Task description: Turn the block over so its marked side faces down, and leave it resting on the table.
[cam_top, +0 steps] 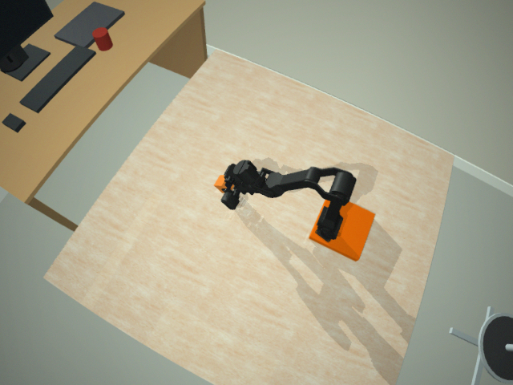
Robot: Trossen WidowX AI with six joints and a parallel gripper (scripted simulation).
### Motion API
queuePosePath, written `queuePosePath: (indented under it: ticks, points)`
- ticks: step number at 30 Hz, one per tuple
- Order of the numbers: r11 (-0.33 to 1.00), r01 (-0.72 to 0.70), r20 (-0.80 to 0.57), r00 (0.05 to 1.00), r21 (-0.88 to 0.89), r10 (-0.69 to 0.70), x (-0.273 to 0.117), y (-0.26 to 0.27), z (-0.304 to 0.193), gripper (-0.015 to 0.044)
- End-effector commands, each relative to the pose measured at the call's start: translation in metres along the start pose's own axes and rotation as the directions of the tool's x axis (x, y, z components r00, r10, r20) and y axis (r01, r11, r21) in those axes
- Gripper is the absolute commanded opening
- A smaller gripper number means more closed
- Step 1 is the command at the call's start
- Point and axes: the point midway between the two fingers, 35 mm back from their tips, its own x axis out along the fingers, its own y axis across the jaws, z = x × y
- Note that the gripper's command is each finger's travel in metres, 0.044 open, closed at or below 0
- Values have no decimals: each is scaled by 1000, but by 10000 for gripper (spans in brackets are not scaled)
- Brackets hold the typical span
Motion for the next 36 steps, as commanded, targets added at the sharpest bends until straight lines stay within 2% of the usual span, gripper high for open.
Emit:
queuePosePath:
  ticks: [1, 14, 34, 36]
  points:
    - [1000, 4, 57, 998, 3, -5, 2, -1, -7, 0]
    - [1000, 3, 247, 969, 5, -4, -7, -1, -16, 0]
    - [1000, 3, 274, 962, 5, -4, -10, -1, -14, 0]
    - [1000, 3, 274, 962, 5, -4, -10, -1, -14, 53]
